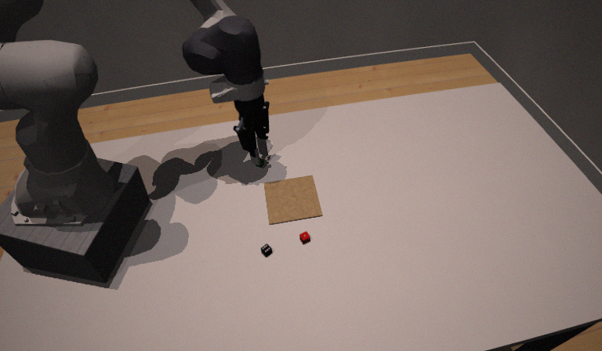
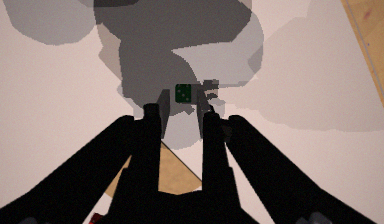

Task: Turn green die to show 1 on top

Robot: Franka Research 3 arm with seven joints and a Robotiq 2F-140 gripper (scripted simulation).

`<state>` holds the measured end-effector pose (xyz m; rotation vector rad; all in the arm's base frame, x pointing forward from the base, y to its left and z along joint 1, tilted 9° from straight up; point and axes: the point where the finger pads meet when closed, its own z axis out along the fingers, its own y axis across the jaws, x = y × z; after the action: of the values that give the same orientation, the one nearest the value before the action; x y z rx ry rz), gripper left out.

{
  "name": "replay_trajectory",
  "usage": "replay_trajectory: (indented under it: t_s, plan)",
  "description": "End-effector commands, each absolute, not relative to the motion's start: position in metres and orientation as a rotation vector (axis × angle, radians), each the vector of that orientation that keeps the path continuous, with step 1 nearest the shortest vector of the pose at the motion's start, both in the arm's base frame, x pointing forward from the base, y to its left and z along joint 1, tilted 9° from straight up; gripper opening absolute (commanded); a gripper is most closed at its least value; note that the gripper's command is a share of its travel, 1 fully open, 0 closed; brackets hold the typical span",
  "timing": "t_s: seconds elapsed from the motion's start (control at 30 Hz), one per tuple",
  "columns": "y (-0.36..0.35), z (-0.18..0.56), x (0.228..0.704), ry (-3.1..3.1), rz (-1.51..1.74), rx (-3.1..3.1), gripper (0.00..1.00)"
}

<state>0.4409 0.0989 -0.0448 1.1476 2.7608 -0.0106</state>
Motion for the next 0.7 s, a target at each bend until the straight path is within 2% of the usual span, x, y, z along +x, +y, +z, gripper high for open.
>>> replay_trajectory:
  t_s: [0.0,0.67]
  plan:
    - [0.098,-0.045,0.442,2.76,-0.011,1.146,0.21]
    - [0.097,-0.063,0.444,2.76,-0.011,1.146,0.21]
